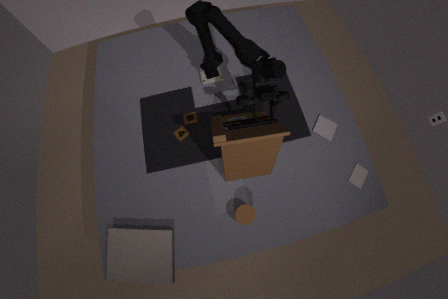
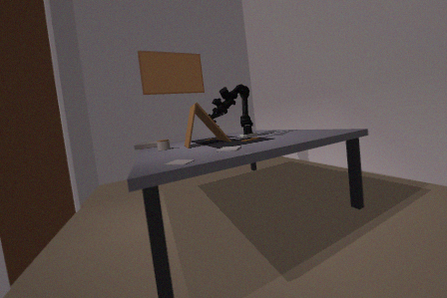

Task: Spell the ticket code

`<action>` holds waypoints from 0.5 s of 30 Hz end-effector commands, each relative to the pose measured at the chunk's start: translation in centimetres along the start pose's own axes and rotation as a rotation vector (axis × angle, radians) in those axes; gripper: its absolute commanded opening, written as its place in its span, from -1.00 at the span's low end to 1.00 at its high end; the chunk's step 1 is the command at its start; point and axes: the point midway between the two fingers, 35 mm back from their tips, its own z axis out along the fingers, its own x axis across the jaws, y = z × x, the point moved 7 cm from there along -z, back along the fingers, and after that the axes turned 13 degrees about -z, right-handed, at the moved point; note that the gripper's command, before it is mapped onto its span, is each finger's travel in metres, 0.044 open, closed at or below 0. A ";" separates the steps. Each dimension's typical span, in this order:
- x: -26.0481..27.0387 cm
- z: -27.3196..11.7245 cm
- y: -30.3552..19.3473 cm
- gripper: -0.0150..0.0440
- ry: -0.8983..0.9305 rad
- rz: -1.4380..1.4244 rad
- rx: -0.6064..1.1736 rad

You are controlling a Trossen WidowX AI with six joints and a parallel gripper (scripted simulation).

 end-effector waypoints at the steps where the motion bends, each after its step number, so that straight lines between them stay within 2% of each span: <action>1: -0.3 0.0 -0.3 -0.49 0.004 -0.004 0.002; 15: -1.3 0.0 -0.5 -0.49 0.003 -0.005 0.002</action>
